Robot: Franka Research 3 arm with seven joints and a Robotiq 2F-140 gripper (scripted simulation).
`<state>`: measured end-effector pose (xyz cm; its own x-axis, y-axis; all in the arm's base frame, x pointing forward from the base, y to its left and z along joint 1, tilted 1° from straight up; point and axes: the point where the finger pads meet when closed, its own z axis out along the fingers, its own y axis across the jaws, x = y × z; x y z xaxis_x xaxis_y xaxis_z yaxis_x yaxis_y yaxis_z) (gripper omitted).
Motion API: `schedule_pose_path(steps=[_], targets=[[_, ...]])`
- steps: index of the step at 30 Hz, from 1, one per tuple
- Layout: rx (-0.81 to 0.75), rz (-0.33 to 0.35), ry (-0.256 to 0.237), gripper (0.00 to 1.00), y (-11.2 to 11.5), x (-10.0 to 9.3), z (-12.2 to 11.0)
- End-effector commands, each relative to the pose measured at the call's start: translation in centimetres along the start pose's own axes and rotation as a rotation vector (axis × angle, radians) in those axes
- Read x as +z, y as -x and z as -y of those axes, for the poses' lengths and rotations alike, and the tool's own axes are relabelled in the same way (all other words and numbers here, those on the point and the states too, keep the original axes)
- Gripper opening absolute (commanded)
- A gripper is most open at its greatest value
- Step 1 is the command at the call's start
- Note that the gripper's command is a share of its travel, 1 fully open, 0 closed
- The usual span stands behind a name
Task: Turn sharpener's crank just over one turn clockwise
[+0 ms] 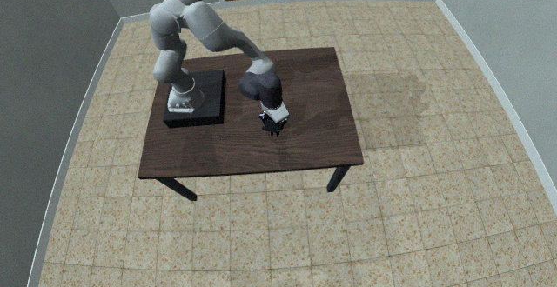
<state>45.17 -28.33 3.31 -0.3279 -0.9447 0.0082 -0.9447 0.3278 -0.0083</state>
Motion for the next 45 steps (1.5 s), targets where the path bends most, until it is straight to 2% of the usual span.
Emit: schedule_pose_path(steps=[1,33,45], targets=[[-0.003,0.001,0.0,0.1,0.0,0.1,0.0],[-0.003,0.001,0.0,0.1,0.0,0.2,0.0],[-0.003,0.001,0.0,0.1,0.0,1.4,0.5]])
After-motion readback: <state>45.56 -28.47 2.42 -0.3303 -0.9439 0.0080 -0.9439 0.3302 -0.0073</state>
